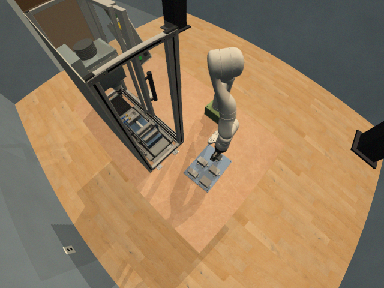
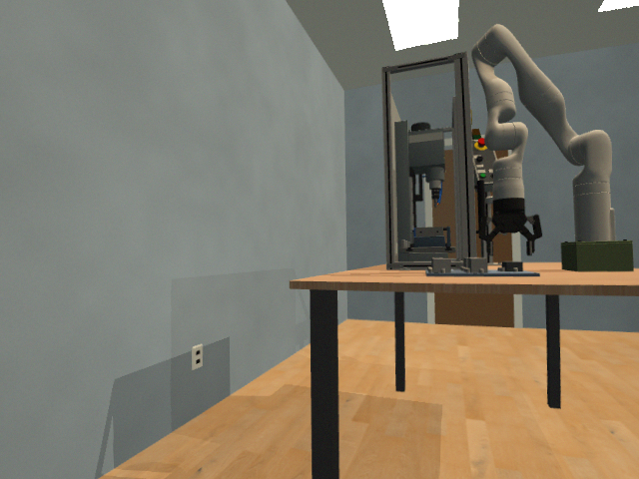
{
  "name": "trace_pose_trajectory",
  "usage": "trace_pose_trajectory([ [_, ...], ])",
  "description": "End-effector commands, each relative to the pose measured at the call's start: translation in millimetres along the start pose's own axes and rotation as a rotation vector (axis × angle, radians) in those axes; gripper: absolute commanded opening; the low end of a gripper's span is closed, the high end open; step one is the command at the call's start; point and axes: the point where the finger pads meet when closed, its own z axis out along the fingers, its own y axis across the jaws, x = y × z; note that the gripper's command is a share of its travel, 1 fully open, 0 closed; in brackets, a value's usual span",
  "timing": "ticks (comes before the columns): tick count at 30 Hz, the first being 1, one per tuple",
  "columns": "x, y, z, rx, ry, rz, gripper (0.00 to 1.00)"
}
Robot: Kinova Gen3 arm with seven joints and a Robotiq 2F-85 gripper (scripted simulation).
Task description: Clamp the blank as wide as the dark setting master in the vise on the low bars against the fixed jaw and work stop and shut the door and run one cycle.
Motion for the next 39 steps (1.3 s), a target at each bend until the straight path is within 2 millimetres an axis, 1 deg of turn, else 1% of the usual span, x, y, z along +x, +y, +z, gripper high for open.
trace_pose_trajectory([
  [1,0.5,3.2,1.1,-0.004,0.001,-0.002,1.00],
  [8,0.5,3.2,1.1,-0.004,0.001,-0.002,1.00],
  [9,-0.1,0.8,0.1,0.000,0.000,-0.001,1.00],
  [13,1.0,4.9,1.8,-0.004,0.001,-0.002,1.00],
  [25,1.0,4.9,1.8,-0.004,0.001,-0.002,1.00],
  [26,0.2,1.7,1.6,0.000,0.000,-0.001,1.00],
  [30,0.3,2.1,5.6,-0.004,0.001,-0.002,1.00],
  [39,0.3,2.1,5.6,-0.004,0.001,-0.002,1.00],
])
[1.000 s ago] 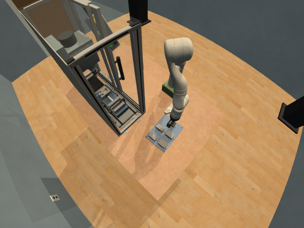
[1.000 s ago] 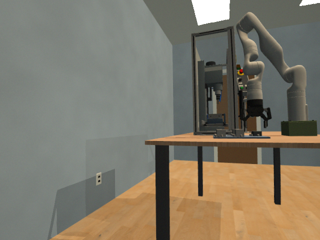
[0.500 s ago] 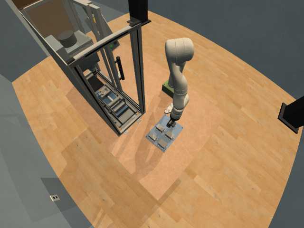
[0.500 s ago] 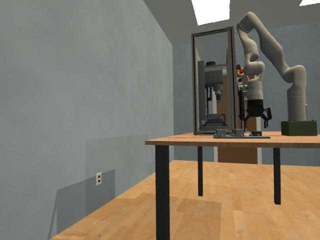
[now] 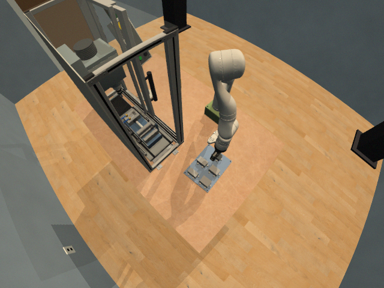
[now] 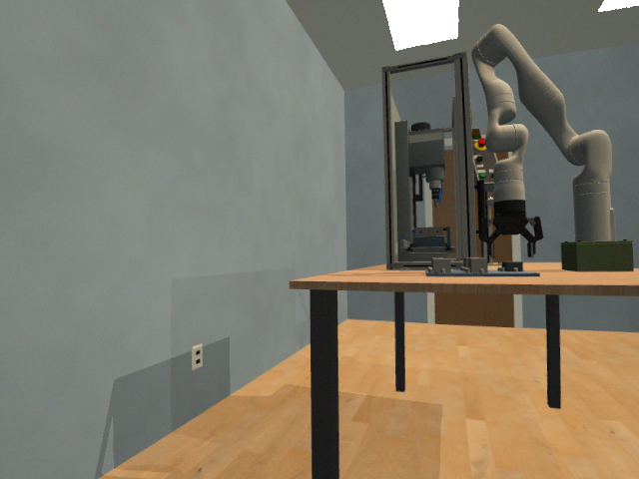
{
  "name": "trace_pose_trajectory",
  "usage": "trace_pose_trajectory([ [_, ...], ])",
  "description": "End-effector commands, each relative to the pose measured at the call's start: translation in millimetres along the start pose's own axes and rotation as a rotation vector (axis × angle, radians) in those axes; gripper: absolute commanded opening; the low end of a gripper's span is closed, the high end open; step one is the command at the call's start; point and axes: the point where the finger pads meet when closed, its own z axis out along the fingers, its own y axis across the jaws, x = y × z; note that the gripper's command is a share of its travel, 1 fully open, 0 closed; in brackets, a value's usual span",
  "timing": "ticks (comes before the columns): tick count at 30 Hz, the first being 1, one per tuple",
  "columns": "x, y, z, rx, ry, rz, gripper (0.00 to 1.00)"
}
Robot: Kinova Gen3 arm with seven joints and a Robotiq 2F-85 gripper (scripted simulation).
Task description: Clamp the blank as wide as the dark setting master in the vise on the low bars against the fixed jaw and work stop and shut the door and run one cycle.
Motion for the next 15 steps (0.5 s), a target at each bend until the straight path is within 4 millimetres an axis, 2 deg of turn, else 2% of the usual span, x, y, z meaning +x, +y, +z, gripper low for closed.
trace_pose_trajectory([
  [1,-2.6,-1.1,0.8,0.002,-0.004,-0.003,1.00],
  [15,-1.2,-0.2,4.6,0.002,-0.004,-0.003,1.00],
])
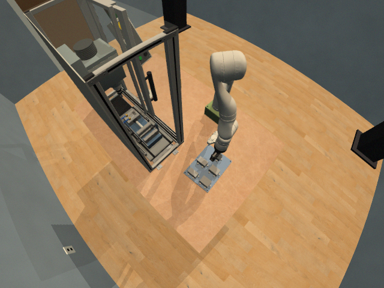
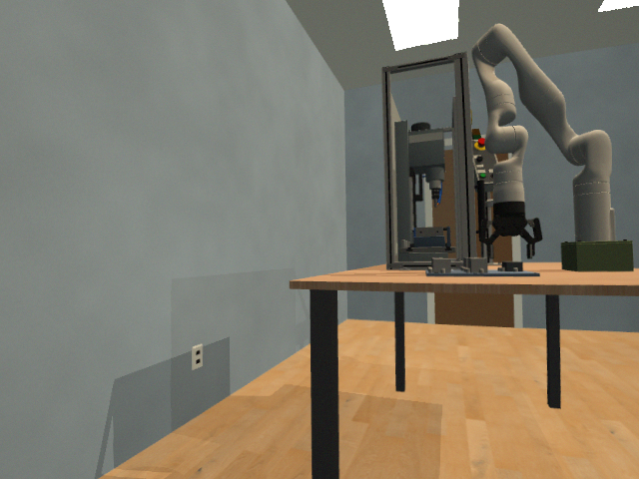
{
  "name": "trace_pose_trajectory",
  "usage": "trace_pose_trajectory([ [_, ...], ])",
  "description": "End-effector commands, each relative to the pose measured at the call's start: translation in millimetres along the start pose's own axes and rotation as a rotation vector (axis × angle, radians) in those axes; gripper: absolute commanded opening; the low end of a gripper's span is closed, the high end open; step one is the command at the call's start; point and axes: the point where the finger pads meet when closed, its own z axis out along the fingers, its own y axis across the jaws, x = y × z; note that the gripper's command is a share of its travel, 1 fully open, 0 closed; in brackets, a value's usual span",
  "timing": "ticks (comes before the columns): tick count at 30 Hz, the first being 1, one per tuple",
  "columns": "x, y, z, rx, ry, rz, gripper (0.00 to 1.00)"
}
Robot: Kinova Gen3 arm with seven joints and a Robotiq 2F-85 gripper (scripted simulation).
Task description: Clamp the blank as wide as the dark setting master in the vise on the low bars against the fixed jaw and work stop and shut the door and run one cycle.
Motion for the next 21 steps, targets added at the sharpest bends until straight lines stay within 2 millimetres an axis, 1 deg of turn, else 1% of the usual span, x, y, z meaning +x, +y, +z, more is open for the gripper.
trace_pose_trajectory([
  [1,-1.1,1.8,1.1,-0.002,-0.001,-0.002,1.00],
  [21,-1.6,1.1,4.5,-0.002,-0.001,-0.002,1.00],
])
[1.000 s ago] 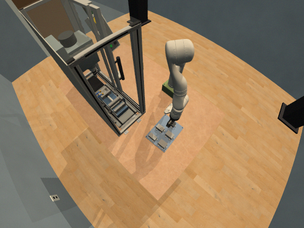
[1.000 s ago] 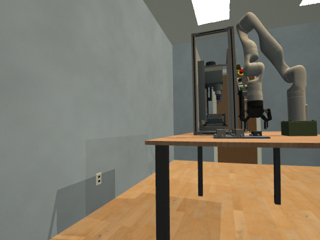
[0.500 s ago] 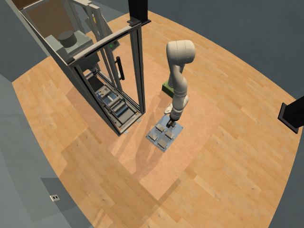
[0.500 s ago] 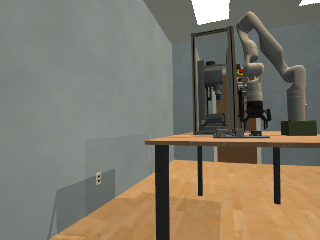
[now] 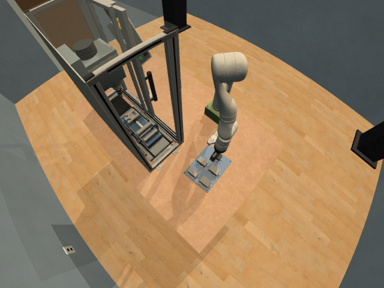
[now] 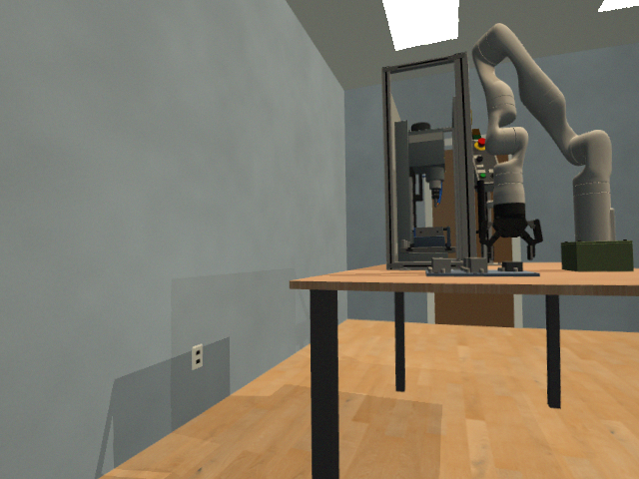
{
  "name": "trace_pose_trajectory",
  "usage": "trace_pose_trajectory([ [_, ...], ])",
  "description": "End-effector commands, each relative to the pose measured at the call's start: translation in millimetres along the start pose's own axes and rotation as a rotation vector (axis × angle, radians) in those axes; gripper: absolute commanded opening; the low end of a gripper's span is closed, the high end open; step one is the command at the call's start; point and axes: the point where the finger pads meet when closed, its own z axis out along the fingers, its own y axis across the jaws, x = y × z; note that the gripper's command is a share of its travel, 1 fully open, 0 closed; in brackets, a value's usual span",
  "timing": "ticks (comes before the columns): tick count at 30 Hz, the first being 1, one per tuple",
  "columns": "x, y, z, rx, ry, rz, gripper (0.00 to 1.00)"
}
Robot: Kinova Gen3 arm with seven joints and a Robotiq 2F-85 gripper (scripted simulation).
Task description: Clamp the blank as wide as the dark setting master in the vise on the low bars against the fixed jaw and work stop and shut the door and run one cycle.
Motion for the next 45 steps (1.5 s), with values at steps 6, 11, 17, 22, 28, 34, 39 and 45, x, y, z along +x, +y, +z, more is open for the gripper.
trace_pose_trajectory([
  [6,-2.3,1.0,3.9,0.000,-0.003,0.000,1.00],
  [11,-2.3,1.0,3.9,0.000,-0.003,0.000,1.00],
  [17,-2.3,1.0,3.9,0.000,-0.003,0.000,1.00],
  [22,-2.8,1.4,4.7,0.000,-0.003,0.000,1.00],
  [28,-3.2,1.8,5.2,0.000,-0.003,0.000,1.00],
  [34,-3.2,1.8,5.2,0.000,-0.003,0.000,1.00],
  [39,-2.4,0.4,4.0,0.003,-0.002,-0.002,0.10],
  [45,-2.4,0.4,3.5,0.003,-0.002,-0.002,0.10],
])
